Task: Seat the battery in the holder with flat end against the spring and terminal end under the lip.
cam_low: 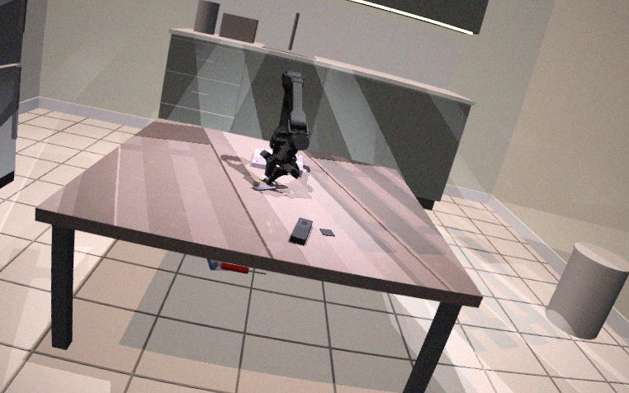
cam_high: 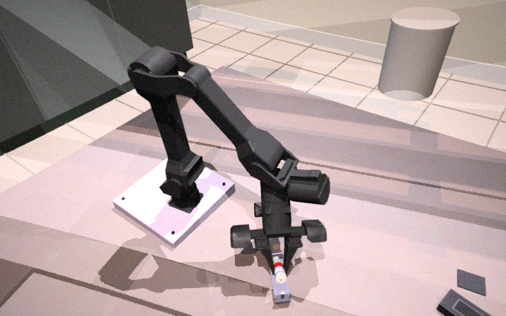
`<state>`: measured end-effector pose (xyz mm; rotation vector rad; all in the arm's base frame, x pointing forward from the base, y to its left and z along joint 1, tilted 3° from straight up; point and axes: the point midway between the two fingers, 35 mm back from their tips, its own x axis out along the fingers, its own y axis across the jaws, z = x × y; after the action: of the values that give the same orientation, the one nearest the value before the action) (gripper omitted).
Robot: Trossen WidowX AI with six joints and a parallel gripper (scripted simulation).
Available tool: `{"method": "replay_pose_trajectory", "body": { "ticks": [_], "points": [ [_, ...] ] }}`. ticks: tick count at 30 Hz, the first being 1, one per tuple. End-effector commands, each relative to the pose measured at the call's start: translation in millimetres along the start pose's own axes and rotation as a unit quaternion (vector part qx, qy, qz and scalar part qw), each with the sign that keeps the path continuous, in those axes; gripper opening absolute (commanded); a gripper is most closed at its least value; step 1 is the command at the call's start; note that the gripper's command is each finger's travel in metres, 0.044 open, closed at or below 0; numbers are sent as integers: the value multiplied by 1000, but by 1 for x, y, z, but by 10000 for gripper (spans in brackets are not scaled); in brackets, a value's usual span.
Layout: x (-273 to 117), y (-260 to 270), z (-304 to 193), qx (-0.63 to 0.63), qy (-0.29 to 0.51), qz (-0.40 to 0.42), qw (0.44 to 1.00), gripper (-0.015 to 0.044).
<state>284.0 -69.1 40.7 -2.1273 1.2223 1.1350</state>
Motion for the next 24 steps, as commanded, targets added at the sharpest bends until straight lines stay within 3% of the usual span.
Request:
{"method": "replay_pose_trajectory", "body": {
  "ticks": [1,24],
  "points": [
    [0,1,5,-3,-9,0,1000,65],
    [9,-1,1,-18,-106,13,994,65]
  ]
}}
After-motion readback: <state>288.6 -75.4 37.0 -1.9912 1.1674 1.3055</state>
